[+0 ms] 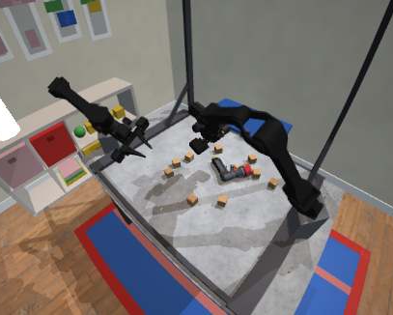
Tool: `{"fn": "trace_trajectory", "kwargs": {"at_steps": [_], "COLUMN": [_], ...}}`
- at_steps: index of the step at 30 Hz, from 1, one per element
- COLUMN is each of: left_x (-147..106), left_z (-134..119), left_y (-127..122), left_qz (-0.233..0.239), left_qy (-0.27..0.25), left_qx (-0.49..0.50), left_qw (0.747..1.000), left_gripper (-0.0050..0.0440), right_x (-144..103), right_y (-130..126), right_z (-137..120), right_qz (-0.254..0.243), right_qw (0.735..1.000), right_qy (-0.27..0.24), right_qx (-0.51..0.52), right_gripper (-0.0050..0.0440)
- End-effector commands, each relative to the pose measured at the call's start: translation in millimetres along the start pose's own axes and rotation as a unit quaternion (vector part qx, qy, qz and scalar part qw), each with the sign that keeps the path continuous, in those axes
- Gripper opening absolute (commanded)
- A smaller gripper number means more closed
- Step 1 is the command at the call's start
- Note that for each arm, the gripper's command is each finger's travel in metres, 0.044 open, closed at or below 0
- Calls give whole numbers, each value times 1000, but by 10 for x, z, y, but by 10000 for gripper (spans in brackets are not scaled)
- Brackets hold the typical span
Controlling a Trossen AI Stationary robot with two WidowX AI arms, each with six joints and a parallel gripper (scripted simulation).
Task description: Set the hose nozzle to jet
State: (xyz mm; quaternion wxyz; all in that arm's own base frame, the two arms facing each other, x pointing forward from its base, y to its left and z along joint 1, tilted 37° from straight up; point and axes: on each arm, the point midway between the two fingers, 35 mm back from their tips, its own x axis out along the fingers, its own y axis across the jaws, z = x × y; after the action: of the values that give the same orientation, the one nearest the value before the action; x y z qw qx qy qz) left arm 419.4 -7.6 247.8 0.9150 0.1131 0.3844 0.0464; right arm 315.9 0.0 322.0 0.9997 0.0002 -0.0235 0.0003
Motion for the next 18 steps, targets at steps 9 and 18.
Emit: {"fn": "trace_trajectory", "kwargs": {"at_steps": [9,18], "left_x": [-259,-447], "left_z": [61,64], "left_y": [88,143], "left_qz": [-7,-15], "left_qy": [-81,-147], "left_qx": [-34,-59], "left_qw": [996,987], "left_gripper": [236,236], "right_x": [-18,-18], "right_y": [-6,-6], "right_z": [76,78], "right_qz": [-2,-2], "right_qw": [1000,1000], "right_qy": [-10,-10], "right_qx": [1,1], "right_gripper": [171,171]}}
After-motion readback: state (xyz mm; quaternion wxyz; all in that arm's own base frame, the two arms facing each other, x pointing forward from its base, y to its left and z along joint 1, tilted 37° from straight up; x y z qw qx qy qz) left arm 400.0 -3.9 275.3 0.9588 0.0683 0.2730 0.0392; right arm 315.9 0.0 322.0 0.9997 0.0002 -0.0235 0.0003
